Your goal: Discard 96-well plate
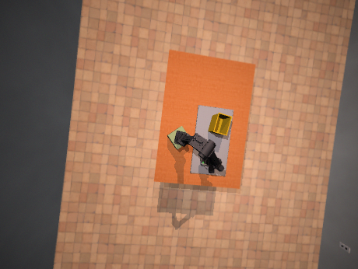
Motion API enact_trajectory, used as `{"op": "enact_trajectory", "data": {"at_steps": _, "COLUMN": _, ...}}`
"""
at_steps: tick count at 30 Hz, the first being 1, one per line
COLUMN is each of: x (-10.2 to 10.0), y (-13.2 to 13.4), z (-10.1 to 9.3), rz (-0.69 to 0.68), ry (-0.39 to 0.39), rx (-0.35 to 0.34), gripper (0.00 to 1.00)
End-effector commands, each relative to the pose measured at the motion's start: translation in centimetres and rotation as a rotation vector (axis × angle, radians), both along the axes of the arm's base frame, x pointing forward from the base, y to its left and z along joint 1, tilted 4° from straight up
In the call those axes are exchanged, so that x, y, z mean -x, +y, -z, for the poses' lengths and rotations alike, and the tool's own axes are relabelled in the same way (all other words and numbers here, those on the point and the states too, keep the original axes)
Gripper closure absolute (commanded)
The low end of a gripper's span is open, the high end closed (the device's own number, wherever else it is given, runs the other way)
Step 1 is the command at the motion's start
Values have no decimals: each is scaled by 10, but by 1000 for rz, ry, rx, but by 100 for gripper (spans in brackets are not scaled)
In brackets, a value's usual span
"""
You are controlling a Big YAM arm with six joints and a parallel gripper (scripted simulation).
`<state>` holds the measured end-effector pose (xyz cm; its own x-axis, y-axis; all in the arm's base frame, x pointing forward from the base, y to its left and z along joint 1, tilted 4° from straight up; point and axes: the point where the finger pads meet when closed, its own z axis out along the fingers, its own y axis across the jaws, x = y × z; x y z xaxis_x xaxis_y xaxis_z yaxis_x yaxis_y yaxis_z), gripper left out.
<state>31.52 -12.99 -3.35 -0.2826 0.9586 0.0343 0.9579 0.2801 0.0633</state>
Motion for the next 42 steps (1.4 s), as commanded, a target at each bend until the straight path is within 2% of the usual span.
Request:
{"op": "enact_trajectory", "data": {"at_steps": 1, "x": -21, "y": -12, "z": -23, "rz": 2, "ry": -51, "rx": 22, "gripper": 100}}
{"op": "enact_trajectory", "data": {"at_steps": 5, "x": -20, "y": -13, "z": -27, "rz": 6, "ry": -52, "rx": 21, "gripper": 100}}
{"op": "enact_trajectory", "data": {"at_steps": 6, "x": -14, "y": -10, "z": -23, "rz": 10, "ry": -35, "rx": 12, "gripper": 100}}
{"op": "enact_trajectory", "data": {"at_steps": 8, "x": -20, "y": -14, "z": -33, "rz": 9, "ry": -54, "rx": 21, "gripper": 100}}
{"op": "enact_trajectory", "data": {"at_steps": 20, "x": -19, "y": -15, "z": -54, "rz": 9, "ry": -56, "rx": 23, "gripper": 100}}
{"op": "enact_trajectory", "data": {"at_steps": 22, "x": -19, "y": -15, "z": -54, "rz": 9, "ry": -56, "rx": 23, "gripper": 100}}
{"op": "enact_trajectory", "data": {"at_steps": 23, "x": -11, "y": -10, "z": -47, "rz": 9, "ry": -31, "rx": 11, "gripper": 100}}
{"op": "enact_trajectory", "data": {"at_steps": 25, "x": -19, "y": -16, "z": -60, "rz": 9, "ry": -58, "rx": 23, "gripper": 100}}
{"op": "enact_trajectory", "data": {"at_steps": 37, "x": -18, "y": -17, "z": -81, "rz": 9, "ry": -60, "rx": 25, "gripper": 100}}
{"op": "enact_trajectory", "data": {"at_steps": 39, "x": -18, "y": -17, "z": -81, "rz": 9, "ry": -60, "rx": 25, "gripper": 100}}
{"op": "enact_trajectory", "data": {"at_steps": 40, "x": -9, "y": -11, "z": -71, "rz": 10, "ry": -27, "rx": 9, "gripper": 100}}
{"op": "enact_trajectory", "data": {"at_steps": 42, "x": -18, "y": -17, "z": -87, "rz": 10, "ry": -60, "rx": 25, "gripper": 100}}
